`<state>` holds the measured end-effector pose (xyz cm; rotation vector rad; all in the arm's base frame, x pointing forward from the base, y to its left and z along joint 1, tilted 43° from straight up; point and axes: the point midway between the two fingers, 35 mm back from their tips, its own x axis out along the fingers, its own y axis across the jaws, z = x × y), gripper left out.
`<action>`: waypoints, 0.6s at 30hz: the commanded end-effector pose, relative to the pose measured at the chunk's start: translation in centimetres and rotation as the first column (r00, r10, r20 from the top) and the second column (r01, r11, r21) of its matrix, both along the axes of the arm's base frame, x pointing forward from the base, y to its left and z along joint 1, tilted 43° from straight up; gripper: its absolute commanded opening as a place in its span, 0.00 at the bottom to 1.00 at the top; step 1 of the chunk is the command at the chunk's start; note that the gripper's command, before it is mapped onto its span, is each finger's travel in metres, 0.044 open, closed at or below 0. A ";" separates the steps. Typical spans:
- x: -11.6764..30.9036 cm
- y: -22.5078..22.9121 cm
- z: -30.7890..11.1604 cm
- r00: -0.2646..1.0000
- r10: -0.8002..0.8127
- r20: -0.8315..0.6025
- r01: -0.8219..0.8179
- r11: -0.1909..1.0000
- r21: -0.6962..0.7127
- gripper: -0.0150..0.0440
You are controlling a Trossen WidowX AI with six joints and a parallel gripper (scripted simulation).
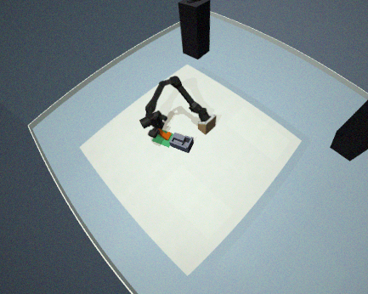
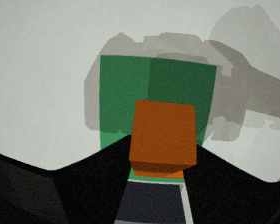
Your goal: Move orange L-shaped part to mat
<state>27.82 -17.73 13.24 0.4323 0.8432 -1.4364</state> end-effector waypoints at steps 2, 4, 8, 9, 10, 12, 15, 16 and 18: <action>0.1 0.2 0.2 1.000 0.000 0.000 0.000 1.000 0.001 0.70; 0.3 1.0 1.0 1.000 0.001 0.000 -0.001 1.000 0.004 0.79; 0.8 3.9 3.9 1.000 0.003 -0.001 -0.003 1.000 0.009 0.93; 0.8 4.7 4.8 1.000 0.003 -0.002 -0.003 1.000 0.009 0.93; 0.8 5.5 5.6 1.000 0.004 -0.003 -0.004 1.000 0.009 0.93; 0.7 6.0 6.3 1.000 0.004 -0.004 -0.004 1.000 0.008 0.93; 0.7 6.0 6.3 1.000 0.004 -0.004 -0.004 1.000 0.008 0.93; 0.7 6.0 6.3 1.000 0.004 -0.004 -0.004 1.000 0.008 0.93; 0.9 5.7 5.8 1.000 0.015 -0.001 -0.015 1.000 0.008 0.93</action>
